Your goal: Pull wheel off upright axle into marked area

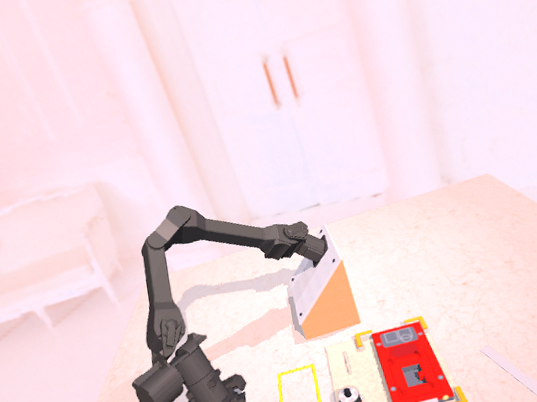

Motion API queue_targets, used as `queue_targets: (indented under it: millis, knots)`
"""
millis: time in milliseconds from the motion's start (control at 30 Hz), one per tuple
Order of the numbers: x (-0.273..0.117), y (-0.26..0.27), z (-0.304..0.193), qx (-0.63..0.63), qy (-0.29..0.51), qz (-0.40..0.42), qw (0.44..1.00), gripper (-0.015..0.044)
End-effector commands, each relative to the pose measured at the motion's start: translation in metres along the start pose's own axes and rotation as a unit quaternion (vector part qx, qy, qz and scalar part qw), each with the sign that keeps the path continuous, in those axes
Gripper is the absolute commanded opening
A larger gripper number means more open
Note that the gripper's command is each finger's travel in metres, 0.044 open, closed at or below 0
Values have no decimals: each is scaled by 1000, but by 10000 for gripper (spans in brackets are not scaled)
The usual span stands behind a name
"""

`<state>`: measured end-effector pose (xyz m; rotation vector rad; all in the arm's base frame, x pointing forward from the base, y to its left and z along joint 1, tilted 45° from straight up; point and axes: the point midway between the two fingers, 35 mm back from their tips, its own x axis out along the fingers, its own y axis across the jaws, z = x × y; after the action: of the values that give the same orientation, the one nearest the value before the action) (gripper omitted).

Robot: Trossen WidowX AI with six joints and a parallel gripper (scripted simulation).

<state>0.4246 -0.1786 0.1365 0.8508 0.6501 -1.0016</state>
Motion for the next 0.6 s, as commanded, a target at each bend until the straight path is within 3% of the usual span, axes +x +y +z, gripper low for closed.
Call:
queue_targets:
  millis: [0,400,567]
  knots:
    - [5,-2,-49,8,10,-51,999,300]
    - [-14,-24,-197,-3,-81,-162,983,300]
    - [-23,-31,-220,-12,-117,-163,980,300]
